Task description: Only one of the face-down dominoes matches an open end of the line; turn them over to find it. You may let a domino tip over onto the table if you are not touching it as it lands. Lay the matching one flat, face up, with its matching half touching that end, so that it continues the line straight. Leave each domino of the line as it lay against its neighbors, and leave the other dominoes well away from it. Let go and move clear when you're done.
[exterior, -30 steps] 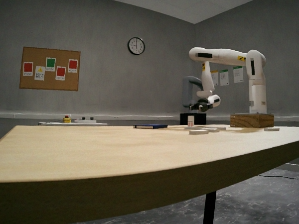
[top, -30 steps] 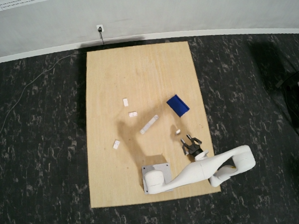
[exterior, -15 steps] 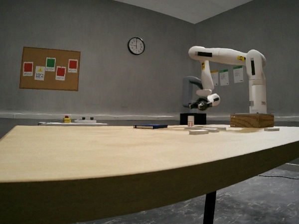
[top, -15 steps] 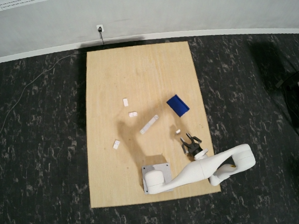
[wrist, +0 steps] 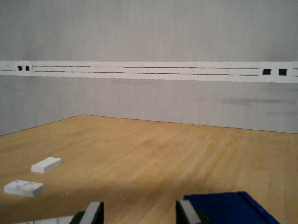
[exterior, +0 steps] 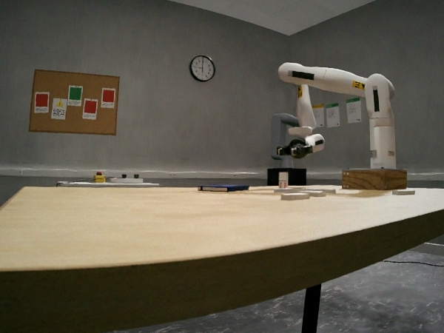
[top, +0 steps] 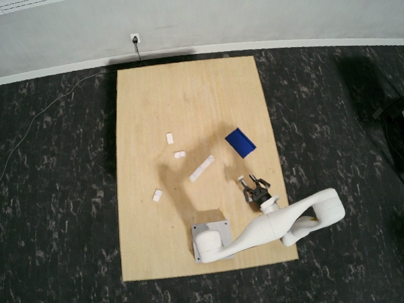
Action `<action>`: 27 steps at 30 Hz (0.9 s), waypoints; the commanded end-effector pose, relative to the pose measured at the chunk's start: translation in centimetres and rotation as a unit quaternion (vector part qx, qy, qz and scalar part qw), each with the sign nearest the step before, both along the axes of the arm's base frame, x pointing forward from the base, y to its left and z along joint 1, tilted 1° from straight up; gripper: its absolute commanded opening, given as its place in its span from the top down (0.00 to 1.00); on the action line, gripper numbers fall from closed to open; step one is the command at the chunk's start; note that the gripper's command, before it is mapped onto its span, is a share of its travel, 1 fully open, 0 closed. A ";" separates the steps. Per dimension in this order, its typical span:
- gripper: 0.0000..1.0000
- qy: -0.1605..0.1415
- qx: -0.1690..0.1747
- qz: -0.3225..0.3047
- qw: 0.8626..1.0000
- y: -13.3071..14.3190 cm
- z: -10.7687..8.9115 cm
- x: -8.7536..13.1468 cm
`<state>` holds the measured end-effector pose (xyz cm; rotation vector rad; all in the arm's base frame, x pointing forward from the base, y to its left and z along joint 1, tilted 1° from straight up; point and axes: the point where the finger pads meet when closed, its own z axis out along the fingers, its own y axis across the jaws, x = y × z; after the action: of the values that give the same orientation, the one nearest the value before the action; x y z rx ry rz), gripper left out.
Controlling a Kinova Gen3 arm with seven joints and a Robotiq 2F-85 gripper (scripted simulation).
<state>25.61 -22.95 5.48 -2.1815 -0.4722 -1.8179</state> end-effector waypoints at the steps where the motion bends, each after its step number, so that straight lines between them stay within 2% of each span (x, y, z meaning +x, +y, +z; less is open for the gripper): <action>1: 0.51 0.000 0.000 0.000 1.000 0.4 0.8 0.9; 5: 0.51 0.000 0.001 0.001 1.000 1.2 2.0 2.1; 8: 0.51 -0.001 -0.005 0.007 1.000 1.2 2.0 2.2; 17: 0.51 -0.021 -0.083 0.090 0.992 1.2 2.0 2.2; 22: 0.51 -0.035 -0.137 0.147 0.979 1.3 2.0 2.2; 24: 0.51 -0.035 -0.137 0.147 0.979 1.3 2.0 2.2; 27: 0.51 -0.044 -0.173 0.186 0.966 1.3 2.0 2.2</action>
<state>27.79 -21.68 7.43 -2.0639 -1.1106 -1.7431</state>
